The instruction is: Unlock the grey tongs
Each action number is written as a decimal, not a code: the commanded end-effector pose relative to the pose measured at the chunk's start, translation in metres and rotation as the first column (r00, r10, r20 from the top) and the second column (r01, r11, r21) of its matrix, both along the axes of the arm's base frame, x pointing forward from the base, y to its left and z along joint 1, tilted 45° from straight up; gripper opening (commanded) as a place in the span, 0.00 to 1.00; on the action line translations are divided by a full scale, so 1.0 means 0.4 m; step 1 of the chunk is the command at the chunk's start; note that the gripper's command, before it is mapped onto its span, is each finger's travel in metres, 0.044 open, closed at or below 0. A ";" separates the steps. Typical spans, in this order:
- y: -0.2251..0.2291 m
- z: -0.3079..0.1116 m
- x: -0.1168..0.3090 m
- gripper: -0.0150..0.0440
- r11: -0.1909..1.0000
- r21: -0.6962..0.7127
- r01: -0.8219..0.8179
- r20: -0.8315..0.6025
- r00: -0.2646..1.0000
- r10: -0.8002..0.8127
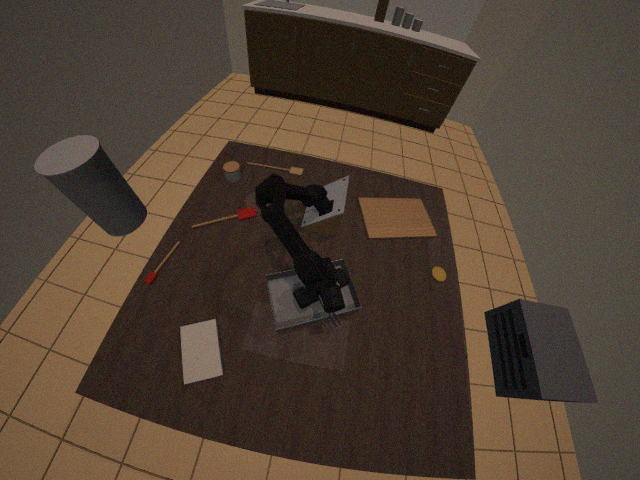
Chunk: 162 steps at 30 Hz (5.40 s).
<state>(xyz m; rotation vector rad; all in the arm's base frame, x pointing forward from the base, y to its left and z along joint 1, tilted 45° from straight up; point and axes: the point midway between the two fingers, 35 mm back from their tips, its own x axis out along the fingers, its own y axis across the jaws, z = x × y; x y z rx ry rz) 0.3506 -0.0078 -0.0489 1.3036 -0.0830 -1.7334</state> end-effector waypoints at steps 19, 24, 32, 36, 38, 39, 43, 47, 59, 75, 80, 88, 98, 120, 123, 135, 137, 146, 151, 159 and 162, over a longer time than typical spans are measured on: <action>0.004 0.004 0.001 0.03 1.000 0.001 0.001 0.000 1.000 -0.001; 0.092 0.083 0.017 0.00 1.000 0.006 -0.001 -0.002 1.000 0.001; 0.223 0.226 0.002 0.00 1.000 0.001 -0.001 -0.007 1.000 0.001; 0.223 0.226 0.002 0.00 1.000 0.001 -0.001 -0.007 1.000 0.001; 0.223 0.226 0.002 0.00 1.000 0.001 -0.001 -0.007 1.000 0.001; 0.223 0.226 0.002 0.00 1.000 0.001 -0.001 -0.007 1.000 0.001; 0.226 0.219 0.001 0.00 0.999 0.001 -0.034 -0.037 0.999 0.034; 0.242 0.208 -0.001 0.00 0.991 0.012 -0.130 -0.128 0.983 0.130; 0.298 0.170 -0.014 0.00 0.892 0.116 -0.437 -0.414 0.795 0.444; 0.371 0.117 -0.038 0.00 0.620 0.371 -0.692 -0.644 0.289 0.708; 0.393 0.101 -0.047 0.00 0.517 0.465 -0.719 -0.668 0.098 0.738; 0.427 0.076 -0.063 0.00 0.348 0.616 -0.707 -0.654 -0.213 0.726; 0.466 0.044 -0.085 0.00 0.156 0.788 -0.595 -0.550 -0.567 0.613; 0.547 -0.028 -0.143 0.00 -0.074 0.994 -0.082 -0.075 -0.994 0.082; 0.558 -0.037 -0.152 0.00 -0.077 0.997 0.002 0.002 -1.000 -0.005; 0.596 -0.076 -0.190 0.00 -0.017 0.945 0.326 0.301 -0.891 -0.339; 0.603 -0.082 -0.196 0.00 0.003 0.927 0.375 0.347 -0.853 -0.389; 0.629 -0.112 -0.226 0.00 0.128 0.816 0.563 0.522 -0.624 -0.582; 0.642 -0.128 -0.244 0.00 0.215 0.738 0.640 0.593 -0.462 -0.659; 0.663 -0.154 -0.273 0.00 0.373 0.595 0.712 0.661 -0.171 -0.731; 0.670 -0.163 -0.284 0.00 0.435 0.539 0.722 0.671 -0.055 -0.740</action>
